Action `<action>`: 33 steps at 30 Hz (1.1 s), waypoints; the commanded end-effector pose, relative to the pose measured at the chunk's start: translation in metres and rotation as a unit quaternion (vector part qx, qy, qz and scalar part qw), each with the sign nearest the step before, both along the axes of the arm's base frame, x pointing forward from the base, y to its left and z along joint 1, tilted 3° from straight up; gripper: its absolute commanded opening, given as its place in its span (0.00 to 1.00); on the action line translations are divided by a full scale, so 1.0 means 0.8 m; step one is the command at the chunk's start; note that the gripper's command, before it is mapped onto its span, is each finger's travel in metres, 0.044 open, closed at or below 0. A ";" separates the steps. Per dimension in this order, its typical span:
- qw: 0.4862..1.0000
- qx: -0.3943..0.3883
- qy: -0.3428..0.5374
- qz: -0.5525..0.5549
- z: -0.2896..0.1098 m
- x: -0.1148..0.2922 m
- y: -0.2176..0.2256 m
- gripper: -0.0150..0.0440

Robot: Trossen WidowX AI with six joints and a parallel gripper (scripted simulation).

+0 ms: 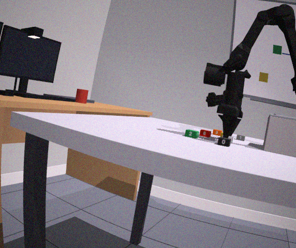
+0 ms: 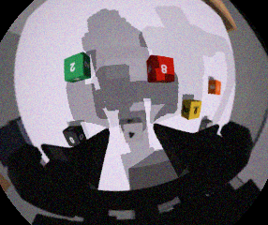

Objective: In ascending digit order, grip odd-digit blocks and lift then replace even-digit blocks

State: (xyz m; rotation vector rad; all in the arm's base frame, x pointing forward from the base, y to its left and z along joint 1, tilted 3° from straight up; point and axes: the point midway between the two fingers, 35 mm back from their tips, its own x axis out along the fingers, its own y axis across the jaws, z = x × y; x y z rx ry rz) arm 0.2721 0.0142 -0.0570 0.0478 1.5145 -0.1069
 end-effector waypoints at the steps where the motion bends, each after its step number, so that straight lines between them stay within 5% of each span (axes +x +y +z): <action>1: 1.000 -0.002 -0.001 0.001 -0.001 0.000 -0.001 0.62; 5: 1.000 -0.002 -0.001 0.001 -0.001 0.000 -0.001 0.46; 33: 1.000 -0.002 -0.001 0.001 0.015 0.000 0.000 0.46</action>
